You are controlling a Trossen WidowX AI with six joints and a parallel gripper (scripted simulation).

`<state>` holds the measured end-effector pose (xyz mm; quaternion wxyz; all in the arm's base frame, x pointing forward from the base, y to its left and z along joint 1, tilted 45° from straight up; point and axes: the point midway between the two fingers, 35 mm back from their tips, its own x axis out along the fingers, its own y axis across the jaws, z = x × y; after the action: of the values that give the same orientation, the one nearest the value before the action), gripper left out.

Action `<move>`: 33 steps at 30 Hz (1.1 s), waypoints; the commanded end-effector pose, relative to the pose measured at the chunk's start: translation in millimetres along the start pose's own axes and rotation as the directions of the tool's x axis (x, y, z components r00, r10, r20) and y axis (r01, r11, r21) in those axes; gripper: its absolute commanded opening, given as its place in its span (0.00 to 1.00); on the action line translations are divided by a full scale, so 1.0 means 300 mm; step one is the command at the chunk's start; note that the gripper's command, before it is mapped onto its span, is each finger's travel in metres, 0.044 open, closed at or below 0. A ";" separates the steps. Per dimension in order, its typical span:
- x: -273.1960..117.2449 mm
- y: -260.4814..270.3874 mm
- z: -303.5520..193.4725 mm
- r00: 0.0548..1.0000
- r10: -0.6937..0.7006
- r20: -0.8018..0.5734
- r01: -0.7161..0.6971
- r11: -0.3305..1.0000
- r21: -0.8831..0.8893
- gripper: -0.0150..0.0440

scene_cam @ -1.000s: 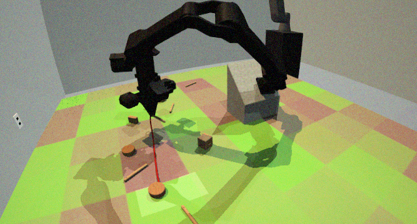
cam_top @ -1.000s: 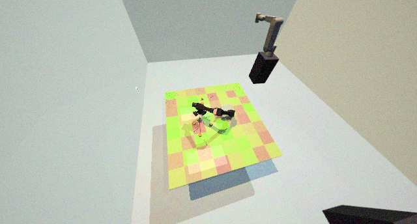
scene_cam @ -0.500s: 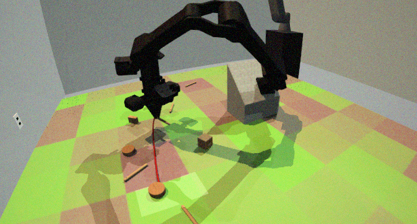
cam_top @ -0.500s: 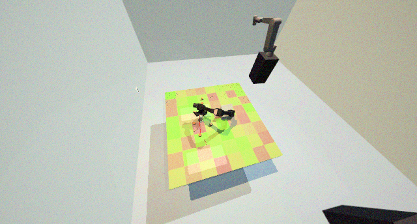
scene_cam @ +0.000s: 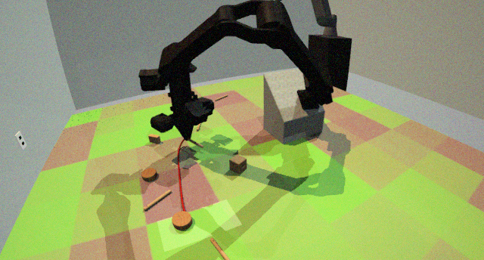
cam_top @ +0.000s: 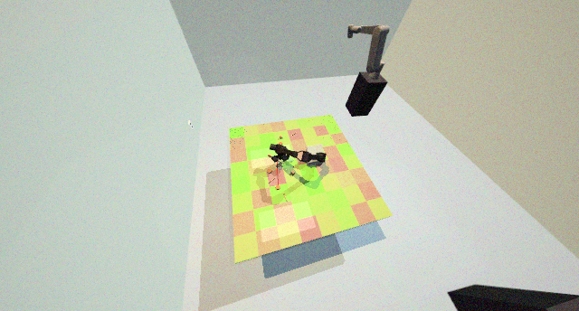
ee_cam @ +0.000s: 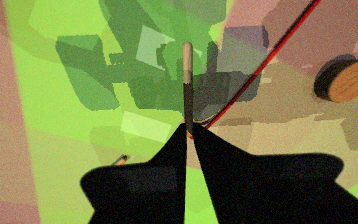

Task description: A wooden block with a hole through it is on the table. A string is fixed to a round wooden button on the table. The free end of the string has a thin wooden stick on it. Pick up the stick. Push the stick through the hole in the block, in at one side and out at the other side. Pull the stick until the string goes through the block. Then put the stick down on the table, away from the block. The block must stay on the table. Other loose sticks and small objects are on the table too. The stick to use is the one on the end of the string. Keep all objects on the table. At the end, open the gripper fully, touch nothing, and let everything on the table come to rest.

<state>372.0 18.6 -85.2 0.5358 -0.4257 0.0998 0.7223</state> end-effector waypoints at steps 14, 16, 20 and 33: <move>0.042 0.049 0.033 1.000 0.002 0.007 -0.002 1.000 0.008 0.25; 0.042 0.049 0.034 1.000 0.002 0.006 -0.002 1.000 0.008 0.25; 0.042 0.049 0.034 1.000 0.002 0.007 -0.002 1.000 0.008 0.25; 0.040 0.042 0.084 1.000 0.003 0.006 -0.003 1.000 0.009 0.25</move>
<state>351.9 32.4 -83.9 0.5365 -0.4252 0.1009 0.7219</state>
